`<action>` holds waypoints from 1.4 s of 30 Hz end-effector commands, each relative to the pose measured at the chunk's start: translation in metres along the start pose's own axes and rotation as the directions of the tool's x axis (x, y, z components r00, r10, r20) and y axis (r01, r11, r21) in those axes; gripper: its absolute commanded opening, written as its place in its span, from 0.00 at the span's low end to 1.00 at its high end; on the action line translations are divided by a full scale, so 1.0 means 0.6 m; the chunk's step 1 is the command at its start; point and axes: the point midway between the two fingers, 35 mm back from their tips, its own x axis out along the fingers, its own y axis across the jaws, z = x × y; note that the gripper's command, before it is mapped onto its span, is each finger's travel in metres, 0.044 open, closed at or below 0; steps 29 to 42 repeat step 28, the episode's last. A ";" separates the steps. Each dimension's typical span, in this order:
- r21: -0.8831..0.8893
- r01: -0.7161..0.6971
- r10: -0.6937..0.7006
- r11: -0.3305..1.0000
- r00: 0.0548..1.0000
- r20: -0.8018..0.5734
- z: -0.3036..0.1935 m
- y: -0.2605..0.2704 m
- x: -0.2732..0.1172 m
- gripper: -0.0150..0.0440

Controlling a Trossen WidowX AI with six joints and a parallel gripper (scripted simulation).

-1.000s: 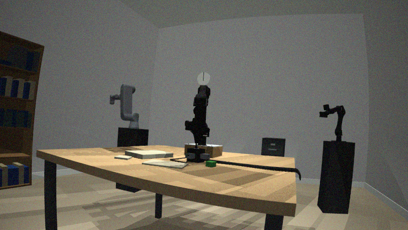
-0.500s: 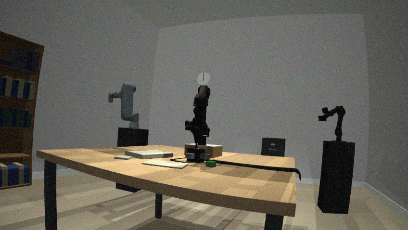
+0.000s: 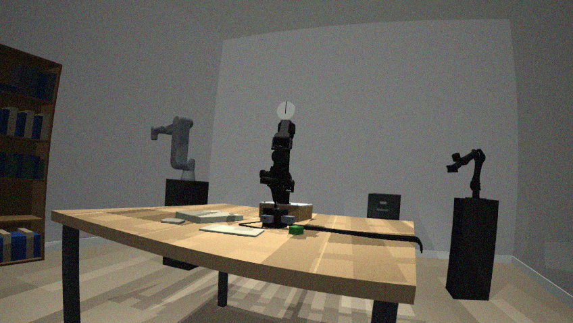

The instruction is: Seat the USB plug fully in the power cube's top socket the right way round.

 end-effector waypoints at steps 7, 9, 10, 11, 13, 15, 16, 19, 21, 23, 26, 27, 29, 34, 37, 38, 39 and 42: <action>0.000 -0.001 0.001 1.000 1.000 -0.001 0.000 0.000 -0.001 0.42; 0.000 -0.001 0.001 1.000 1.000 -0.001 0.000 0.000 -0.001 0.42; 0.000 -0.001 0.001 1.000 1.000 -0.001 0.000 0.000 -0.001 0.42; 0.000 -0.001 0.001 1.000 1.000 -0.001 0.000 0.000 -0.001 0.42; 0.000 -0.001 0.001 1.000 1.000 -0.001 0.000 0.000 -0.001 0.42; 0.000 -0.001 0.001 1.000 1.000 -0.001 0.000 0.000 -0.001 0.42; 0.000 -0.001 0.001 1.000 1.000 -0.001 0.000 0.000 -0.001 0.42; 0.000 -0.001 0.001 1.000 1.000 -0.001 0.000 0.000 -0.004 0.42; 0.000 -0.001 0.001 1.000 1.000 -0.001 0.000 0.000 -0.007 0.42; 0.000 -0.001 0.001 1.000 1.000 -0.001 0.000 0.000 -0.011 0.42; 0.000 -0.001 0.001 1.000 1.000 -0.001 0.001 0.000 -0.016 0.42; 0.000 -0.001 0.001 1.000 1.000 -0.001 0.001 0.000 -0.017 0.42; 0.000 -0.001 0.001 1.000 1.000 -0.001 0.001 0.000 -0.019 0.42; 0.000 -0.001 0.001 1.000 1.000 -0.001 0.001 0.000 -0.019 0.42; 0.000 -0.001 0.001 1.000 1.000 -0.001 0.001 0.000 -0.019 0.42; 0.000 -0.001 0.001 1.000 1.000 -0.001 0.001 0.000 -0.019 0.42; 0.000 -0.001 0.001 1.000 1.000 -0.001 0.001 0.000 -0.019 0.42; 0.000 -0.001 0.001 1.000 1.000 -0.001 0.001 0.000 -0.019 0.42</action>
